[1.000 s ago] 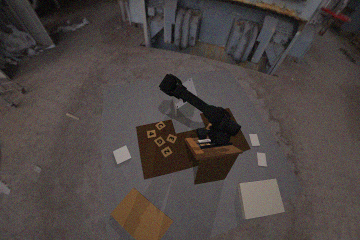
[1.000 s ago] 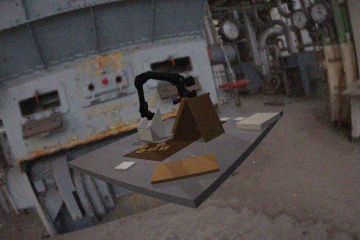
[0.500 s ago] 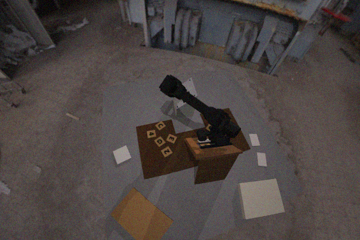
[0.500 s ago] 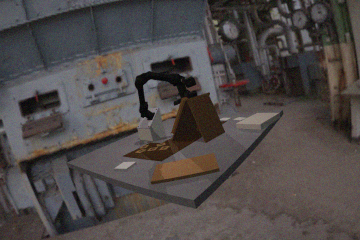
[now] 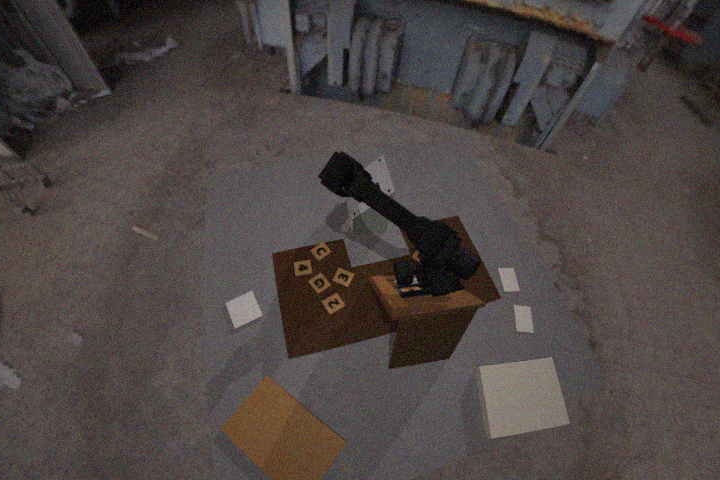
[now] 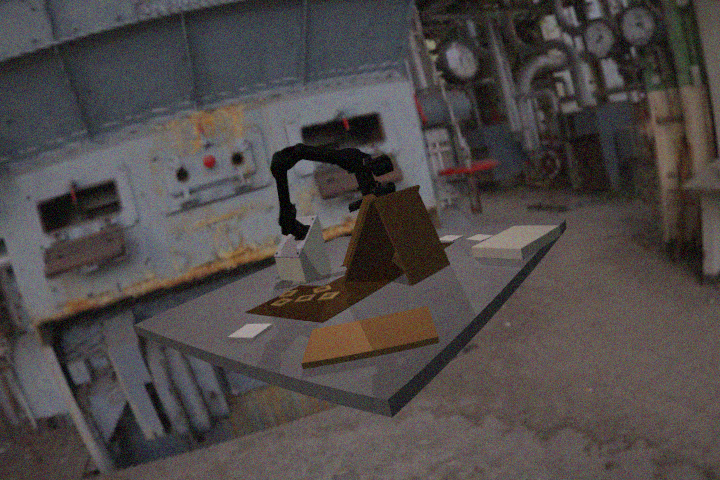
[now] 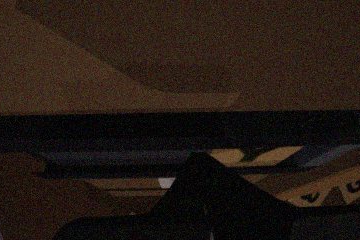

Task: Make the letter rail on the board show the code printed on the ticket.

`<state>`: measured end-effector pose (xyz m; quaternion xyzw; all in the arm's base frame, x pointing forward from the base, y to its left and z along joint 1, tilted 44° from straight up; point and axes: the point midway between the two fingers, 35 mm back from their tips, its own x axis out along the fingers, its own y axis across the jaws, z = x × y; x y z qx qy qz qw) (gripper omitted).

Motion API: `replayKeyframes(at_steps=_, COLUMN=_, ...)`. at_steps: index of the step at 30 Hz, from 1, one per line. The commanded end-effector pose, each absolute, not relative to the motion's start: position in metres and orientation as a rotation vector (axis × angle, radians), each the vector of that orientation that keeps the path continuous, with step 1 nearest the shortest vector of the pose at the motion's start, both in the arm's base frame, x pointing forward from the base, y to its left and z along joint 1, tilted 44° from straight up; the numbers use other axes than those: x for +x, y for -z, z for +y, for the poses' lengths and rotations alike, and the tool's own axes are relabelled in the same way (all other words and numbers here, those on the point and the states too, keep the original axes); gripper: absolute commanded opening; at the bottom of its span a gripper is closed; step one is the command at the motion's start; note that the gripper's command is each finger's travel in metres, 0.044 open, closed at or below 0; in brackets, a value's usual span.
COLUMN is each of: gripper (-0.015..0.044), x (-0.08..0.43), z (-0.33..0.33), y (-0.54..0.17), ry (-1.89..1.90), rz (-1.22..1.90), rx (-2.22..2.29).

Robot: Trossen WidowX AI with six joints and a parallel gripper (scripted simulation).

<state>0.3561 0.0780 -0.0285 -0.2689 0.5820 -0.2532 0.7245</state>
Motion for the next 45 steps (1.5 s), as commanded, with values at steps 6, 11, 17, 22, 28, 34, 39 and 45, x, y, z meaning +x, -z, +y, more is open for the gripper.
replayKeyframes(at_steps=6, gripper=0.0000, x=0.359, z=0.076, y=0.031, ry=0.556, rz=1.285, rx=-0.603)
replayKeyframes(at_steps=11, gripper=0.0000, x=0.358, z=0.076, y=0.029, ry=0.556, rz=1.285, rx=-0.603)
replayKeyframes(at_steps=17, gripper=0.0000, x=0.357, z=0.075, y=0.026, ry=0.556, rz=1.285, rx=-0.603)
replayKeyframes(at_steps=22, gripper=0.0000, x=0.358, z=0.074, y=0.024, ry=0.556, rz=1.285, rx=-0.603)
replayKeyframes(at_steps=28, gripper=0.0000, x=0.358, z=0.073, y=0.022, ry=0.556, rz=1.285, rx=-0.603)
replayKeyframes(at_steps=34, gripper=0.0000, x=0.358, z=0.072, y=0.021, ry=0.556, rz=1.285, rx=-0.603)
replayKeyframes(at_steps=39, gripper=0.0000, x=0.358, z=0.071, y=0.020, ry=0.557, rz=1.285, rx=-0.603)
replayKeyframes(at_steps=45, gripper=0.0000, x=0.358, z=0.069, y=0.018, ry=0.557, rz=1.285, rx=-0.604)
